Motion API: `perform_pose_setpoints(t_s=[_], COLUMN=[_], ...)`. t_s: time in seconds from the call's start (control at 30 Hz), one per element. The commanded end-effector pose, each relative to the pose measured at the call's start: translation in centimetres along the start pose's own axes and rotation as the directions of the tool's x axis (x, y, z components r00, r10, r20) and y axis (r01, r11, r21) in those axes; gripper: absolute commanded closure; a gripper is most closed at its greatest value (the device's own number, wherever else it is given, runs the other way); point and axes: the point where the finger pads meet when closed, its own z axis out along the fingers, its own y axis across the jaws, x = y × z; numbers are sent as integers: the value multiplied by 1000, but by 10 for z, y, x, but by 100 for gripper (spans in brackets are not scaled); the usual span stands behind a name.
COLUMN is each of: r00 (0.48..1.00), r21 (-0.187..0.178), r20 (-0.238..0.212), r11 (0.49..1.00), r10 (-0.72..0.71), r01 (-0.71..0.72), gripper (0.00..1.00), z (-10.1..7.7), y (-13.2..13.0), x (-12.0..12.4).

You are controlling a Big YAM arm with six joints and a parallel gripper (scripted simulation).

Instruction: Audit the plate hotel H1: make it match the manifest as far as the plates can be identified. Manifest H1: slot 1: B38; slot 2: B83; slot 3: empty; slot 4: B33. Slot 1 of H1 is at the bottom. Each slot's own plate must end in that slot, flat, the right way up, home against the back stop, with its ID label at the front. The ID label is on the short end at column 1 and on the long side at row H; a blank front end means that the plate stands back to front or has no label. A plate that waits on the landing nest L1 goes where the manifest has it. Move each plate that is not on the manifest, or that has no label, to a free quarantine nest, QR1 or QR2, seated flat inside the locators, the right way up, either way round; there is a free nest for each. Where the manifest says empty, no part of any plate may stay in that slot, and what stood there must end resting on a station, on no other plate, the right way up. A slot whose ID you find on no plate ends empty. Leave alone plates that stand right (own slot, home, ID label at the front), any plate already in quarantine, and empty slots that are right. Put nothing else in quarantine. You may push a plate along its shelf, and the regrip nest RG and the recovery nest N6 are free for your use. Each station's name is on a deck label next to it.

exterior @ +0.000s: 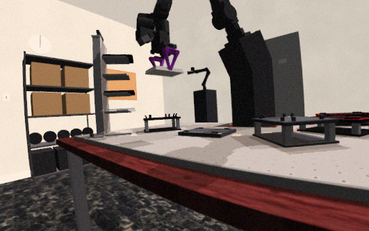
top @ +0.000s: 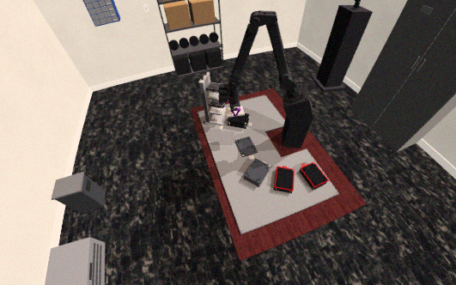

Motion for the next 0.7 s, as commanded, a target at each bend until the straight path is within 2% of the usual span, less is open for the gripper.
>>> perform_pose_setpoints(t_s=[0.0, 0.27, 0.3, 0.4, 0.67], r00=[1000, 1000, 1000, 997, 977], r21=[-5, -7, -9, -5, -7], r20=[20, 15, 6, 22, 11], r11=[1000, 1000, 1000, 997, 977], r10=[10, 10, -7, -78, -211], r01=[-10, -10, 7, 78, 212], gripper=[14, 14, 14, 14, 14], z=[-3, -2, 0, -2, 1], y=[13, 33, 39, 48, 76], x=[-20, -26, -13, -16, -11])
